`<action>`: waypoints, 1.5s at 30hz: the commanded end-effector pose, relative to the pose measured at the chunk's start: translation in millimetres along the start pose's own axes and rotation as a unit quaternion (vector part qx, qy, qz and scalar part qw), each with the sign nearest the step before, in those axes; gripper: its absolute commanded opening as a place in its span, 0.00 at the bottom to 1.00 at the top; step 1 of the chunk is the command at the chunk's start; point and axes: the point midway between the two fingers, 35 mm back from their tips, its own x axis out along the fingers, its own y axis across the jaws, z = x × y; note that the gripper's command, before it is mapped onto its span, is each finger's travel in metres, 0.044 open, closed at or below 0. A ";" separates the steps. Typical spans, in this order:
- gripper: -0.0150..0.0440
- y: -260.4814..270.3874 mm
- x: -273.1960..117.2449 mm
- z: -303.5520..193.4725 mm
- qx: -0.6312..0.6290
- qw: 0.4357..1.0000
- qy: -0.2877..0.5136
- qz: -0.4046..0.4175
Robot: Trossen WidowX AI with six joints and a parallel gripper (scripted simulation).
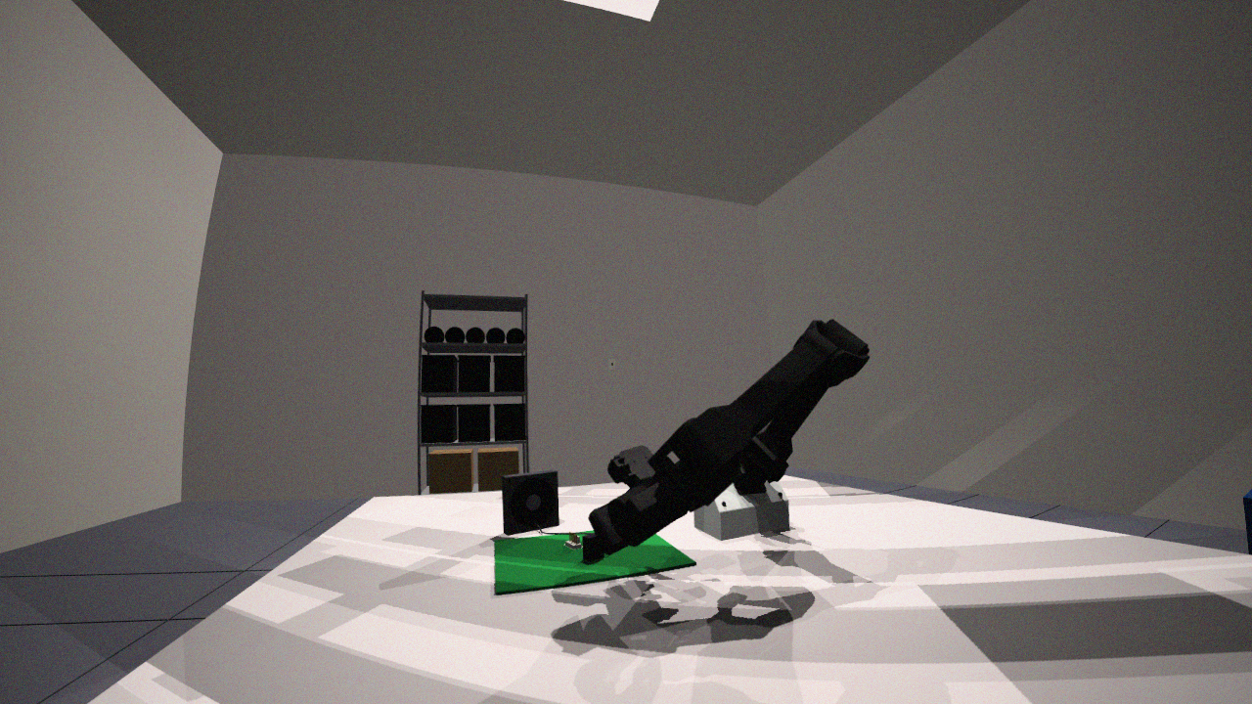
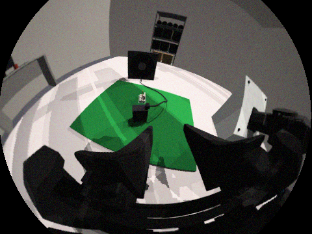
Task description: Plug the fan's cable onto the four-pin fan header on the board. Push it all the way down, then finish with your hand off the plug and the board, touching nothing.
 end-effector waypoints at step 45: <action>0.60 13.6 -3.6 25.6 -0.064 0.871 0.467 0.137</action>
